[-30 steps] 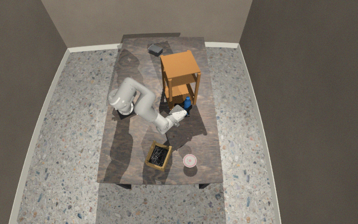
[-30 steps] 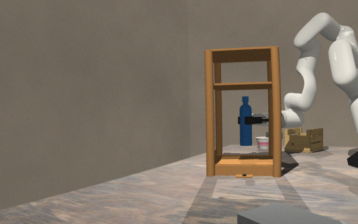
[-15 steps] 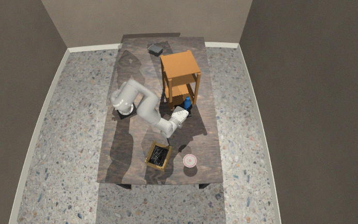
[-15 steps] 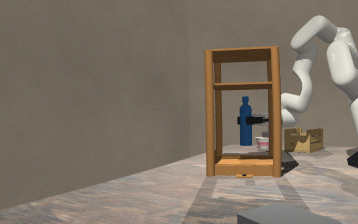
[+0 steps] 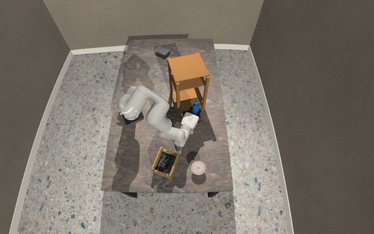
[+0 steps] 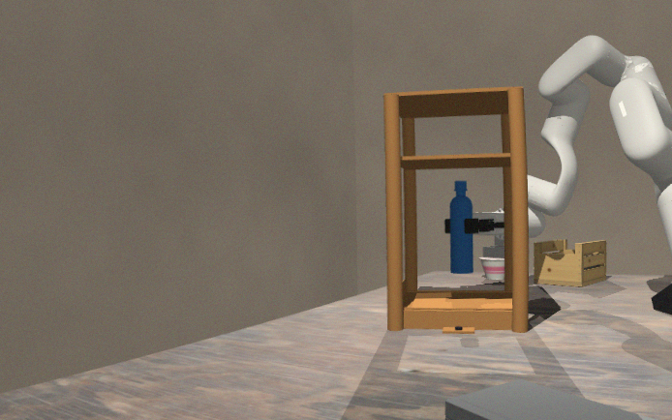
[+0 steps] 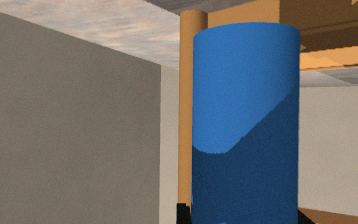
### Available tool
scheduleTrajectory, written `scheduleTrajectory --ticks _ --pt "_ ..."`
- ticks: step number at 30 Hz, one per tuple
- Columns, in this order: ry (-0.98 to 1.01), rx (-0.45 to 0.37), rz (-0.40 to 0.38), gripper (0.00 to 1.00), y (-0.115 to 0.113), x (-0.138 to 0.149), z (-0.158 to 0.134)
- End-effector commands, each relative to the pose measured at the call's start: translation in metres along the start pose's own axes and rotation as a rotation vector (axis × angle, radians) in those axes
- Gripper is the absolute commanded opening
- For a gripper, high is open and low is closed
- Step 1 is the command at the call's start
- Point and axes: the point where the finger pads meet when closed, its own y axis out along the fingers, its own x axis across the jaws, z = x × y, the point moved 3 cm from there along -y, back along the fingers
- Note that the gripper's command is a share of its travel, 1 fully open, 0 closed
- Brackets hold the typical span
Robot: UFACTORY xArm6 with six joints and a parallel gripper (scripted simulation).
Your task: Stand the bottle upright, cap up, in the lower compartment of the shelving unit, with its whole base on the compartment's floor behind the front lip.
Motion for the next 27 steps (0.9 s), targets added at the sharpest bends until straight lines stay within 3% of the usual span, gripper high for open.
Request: scheduleTrajectory --ticks 1,11,20,27 --pt "-0.003 -0.002 -0.012 0.0 0.0002 -0.0012 -0.0013" --pt "-0.003 -0.002 -0.173 0.0 0.0007 -0.0058 -0.0014" --pt "-0.004 -0.003 -0.204 0.0 0.001 -0.0067 -0.0015" --pt "-0.004 -0.003 -0.336 0.0 0.002 -0.0103 -0.0015"
